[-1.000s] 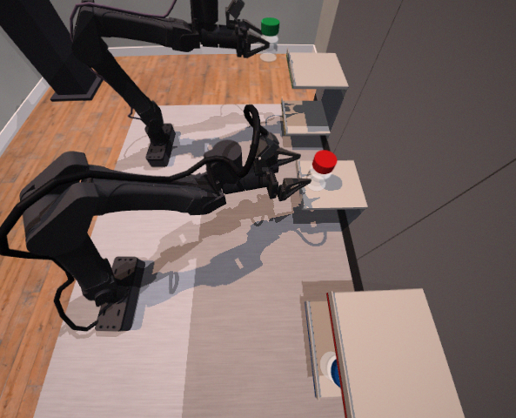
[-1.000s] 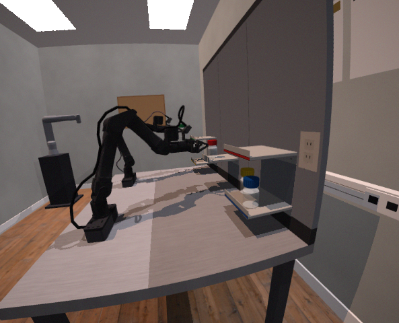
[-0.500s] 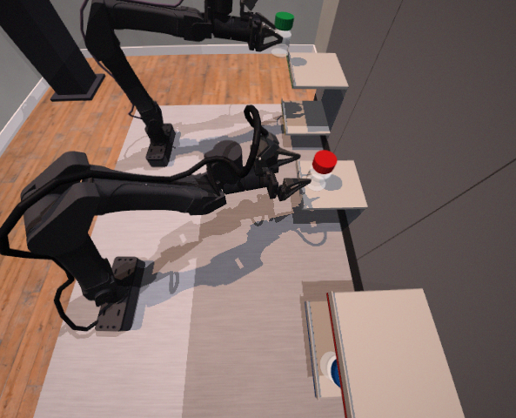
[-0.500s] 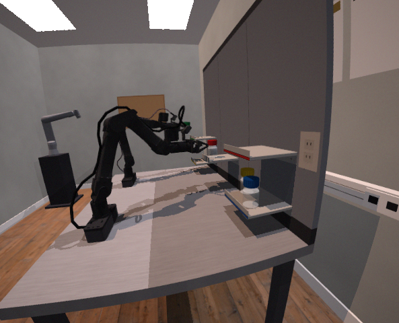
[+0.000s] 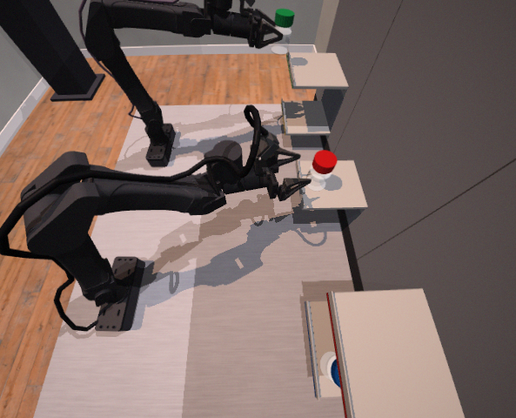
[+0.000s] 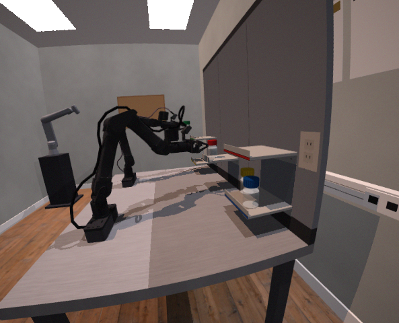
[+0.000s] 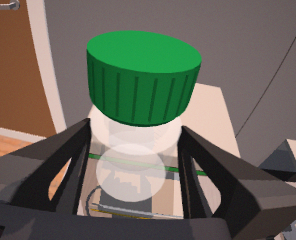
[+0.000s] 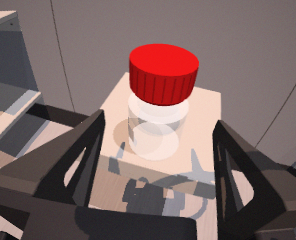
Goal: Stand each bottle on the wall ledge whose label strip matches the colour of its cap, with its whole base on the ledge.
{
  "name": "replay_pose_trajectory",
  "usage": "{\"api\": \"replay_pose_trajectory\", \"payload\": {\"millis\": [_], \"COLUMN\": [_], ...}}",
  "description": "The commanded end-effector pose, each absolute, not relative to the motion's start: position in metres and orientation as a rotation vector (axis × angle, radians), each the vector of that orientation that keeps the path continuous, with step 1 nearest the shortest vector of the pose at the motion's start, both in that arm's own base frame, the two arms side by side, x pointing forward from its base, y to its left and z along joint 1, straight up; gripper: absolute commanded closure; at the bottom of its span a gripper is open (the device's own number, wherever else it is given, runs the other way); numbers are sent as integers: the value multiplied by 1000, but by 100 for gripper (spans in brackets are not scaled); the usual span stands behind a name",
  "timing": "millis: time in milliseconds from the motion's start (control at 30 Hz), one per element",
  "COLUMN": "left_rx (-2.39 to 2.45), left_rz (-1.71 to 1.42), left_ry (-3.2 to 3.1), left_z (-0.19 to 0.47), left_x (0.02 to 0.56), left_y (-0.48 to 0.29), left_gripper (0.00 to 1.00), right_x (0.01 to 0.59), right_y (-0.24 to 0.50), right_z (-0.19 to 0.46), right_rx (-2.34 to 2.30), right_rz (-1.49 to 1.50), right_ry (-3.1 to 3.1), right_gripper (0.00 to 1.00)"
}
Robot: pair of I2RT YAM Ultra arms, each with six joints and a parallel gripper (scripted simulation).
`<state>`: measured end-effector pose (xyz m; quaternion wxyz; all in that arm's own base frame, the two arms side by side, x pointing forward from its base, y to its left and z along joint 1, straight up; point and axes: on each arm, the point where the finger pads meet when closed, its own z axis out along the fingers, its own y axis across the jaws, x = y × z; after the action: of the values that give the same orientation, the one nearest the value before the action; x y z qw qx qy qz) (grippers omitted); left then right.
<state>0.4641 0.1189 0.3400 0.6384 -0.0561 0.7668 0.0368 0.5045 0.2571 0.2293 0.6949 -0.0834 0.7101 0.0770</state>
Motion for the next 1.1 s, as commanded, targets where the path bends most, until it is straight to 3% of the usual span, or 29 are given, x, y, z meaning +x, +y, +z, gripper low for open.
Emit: {"api": "replay_pose_trajectory", "payload": {"millis": [0, 267, 1067], "left_rx": [-111, -112, -103], "left_rz": [105, 108, 113], "left_ry": [1642, 1630, 1588], "left_z": [392, 393, 393], "left_x": [458, 463, 542], "left_y": [113, 115, 123], "left_gripper": [50, 50, 50], "right_x": [513, 522, 554], "right_y": [258, 260, 268], "right_z": [246, 254, 255], "right_rx": [-178, -178, -178], "right_rz": [182, 182, 183], "right_ry": [1558, 1557, 1557], "right_gripper": [19, 19, 19]}}
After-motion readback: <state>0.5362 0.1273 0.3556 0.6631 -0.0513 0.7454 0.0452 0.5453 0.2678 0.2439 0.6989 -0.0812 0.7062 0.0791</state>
